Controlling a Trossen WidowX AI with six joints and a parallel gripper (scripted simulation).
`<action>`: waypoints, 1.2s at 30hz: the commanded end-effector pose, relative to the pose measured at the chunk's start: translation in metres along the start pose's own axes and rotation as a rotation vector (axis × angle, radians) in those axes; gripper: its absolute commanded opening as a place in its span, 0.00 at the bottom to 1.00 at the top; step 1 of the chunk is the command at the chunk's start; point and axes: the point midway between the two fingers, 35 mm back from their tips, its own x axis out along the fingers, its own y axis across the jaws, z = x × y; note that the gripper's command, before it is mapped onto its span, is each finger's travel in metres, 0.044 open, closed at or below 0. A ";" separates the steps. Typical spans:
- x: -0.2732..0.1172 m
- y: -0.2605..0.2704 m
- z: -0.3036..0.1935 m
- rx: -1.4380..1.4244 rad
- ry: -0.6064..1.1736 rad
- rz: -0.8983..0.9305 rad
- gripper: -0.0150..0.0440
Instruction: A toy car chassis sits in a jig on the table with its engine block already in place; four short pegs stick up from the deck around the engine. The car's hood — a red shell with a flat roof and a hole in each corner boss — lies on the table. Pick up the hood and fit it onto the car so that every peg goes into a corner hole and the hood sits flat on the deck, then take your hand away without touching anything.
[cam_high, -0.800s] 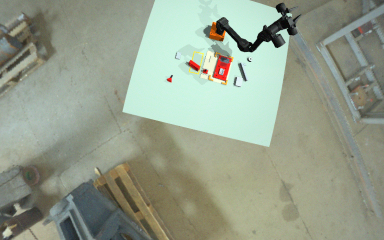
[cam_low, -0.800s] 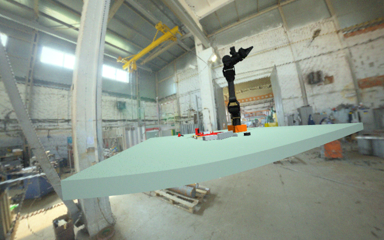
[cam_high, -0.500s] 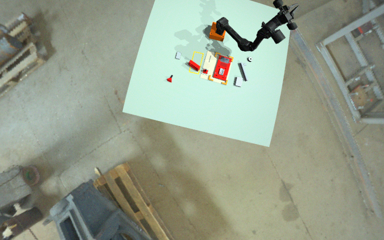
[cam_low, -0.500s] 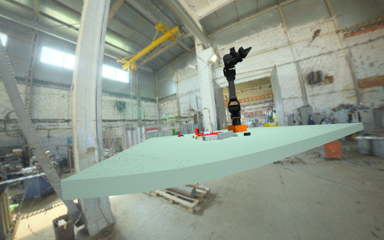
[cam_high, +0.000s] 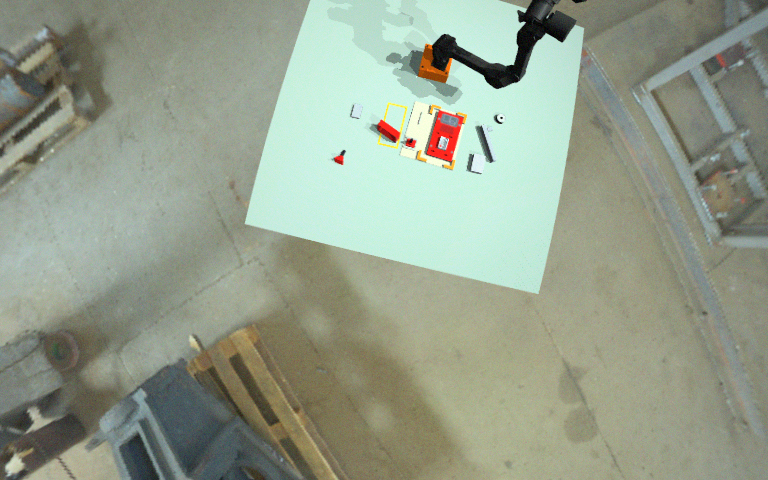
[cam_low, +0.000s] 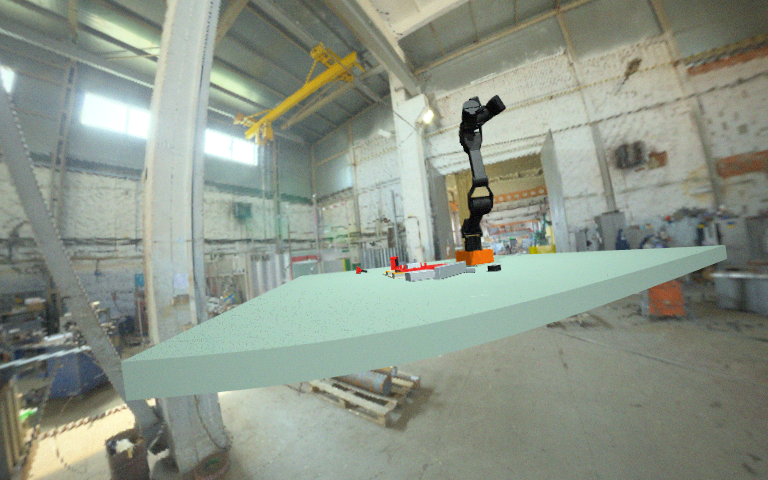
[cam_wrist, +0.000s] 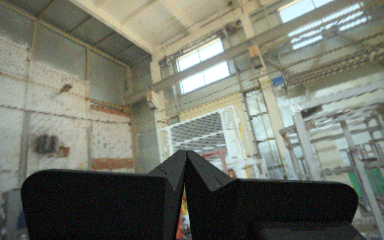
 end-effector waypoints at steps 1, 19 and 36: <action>0.014 0.037 -0.004 0.037 0.002 0.105 0.25; 0.023 0.202 -0.025 0.229 0.074 0.595 0.25; -0.053 0.352 -0.046 0.398 0.308 1.073 0.25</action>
